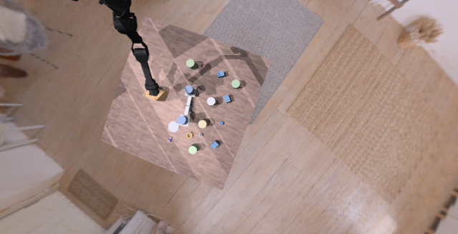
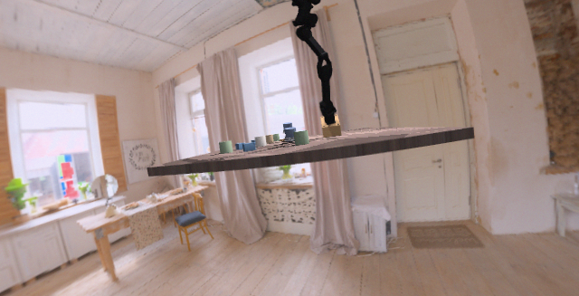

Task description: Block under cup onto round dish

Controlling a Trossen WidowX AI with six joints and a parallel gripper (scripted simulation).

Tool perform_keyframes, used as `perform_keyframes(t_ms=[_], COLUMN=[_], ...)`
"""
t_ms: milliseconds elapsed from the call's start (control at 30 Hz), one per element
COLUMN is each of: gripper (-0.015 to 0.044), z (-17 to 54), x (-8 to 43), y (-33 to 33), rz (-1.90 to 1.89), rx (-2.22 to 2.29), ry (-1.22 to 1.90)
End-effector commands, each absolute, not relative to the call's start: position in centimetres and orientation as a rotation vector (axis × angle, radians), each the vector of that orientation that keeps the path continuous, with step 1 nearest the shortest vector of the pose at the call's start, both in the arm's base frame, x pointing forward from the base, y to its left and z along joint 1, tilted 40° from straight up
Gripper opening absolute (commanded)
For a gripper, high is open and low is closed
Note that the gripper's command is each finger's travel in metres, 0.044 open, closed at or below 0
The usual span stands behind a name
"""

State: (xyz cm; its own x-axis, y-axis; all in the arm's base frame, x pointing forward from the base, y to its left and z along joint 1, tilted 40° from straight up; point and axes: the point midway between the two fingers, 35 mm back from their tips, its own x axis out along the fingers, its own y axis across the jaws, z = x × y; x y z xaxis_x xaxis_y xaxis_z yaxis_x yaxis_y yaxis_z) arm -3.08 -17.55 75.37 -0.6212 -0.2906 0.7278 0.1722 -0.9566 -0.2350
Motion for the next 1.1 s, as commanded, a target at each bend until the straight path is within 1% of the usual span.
perform_keyframes(t_ms=[0, 33, 167, 533, 1067], gripper=[0.0426, 0.0440, 0.0440, 0.0440, 0.0440], z=[75.4, 75.4, 75.2, 73.1, 65.6], x=[-3.0, -2.9, -1.9, 2.4, 8.1], y=[-17.6, -17.7, -19.4, -26.6, -36.8], rz=[-2.608, -2.603, -2.551, -2.276, -1.773], rx=[-1.210, -1.216, -1.275, -1.483, -1.635], ry=[0.209, 0.216, 0.284, 0.557, 0.871])
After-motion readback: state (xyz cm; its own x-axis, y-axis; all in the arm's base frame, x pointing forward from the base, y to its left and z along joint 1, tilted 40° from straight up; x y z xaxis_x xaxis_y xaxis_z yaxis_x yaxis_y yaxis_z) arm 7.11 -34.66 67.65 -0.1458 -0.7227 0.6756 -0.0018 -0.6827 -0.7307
